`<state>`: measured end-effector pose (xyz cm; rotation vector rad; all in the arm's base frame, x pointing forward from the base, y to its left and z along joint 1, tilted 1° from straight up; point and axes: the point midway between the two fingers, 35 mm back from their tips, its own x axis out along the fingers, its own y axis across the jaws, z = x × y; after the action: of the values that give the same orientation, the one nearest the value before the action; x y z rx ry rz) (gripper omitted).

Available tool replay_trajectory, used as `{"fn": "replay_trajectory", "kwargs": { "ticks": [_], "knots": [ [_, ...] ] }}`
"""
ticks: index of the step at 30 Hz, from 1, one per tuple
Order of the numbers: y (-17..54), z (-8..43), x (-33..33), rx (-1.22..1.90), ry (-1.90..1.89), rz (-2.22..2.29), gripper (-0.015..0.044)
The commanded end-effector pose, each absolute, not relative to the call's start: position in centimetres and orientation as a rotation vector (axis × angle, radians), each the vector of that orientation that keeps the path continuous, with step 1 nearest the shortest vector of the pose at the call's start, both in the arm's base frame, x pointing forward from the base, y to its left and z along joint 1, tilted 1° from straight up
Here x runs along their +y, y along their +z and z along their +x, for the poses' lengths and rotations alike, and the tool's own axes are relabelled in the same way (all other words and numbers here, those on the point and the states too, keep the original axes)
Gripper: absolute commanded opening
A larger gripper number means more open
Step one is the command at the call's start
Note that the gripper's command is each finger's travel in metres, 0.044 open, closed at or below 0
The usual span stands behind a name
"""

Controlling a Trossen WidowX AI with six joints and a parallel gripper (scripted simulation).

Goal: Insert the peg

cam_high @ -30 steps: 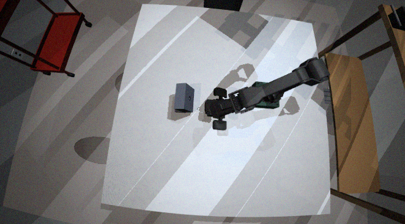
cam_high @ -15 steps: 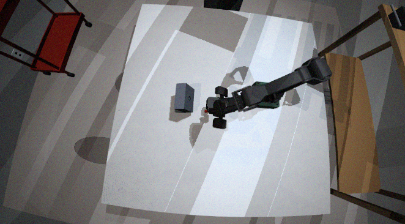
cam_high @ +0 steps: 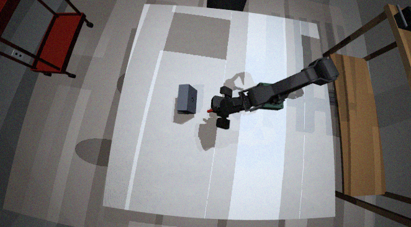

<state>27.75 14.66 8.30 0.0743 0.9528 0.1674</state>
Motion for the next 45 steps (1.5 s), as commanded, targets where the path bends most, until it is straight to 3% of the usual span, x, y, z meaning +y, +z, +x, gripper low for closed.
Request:
{"fn": "replay_trajectory", "kwargs": {
  "ticks": [1,45],
  "knots": [
    [8.0,27.6,14.3,0.944,0.153,0.089,0.0000],
    [8.0,27.3,12.1,0.749,0.087,0.264,0.0000]
  ]
}}
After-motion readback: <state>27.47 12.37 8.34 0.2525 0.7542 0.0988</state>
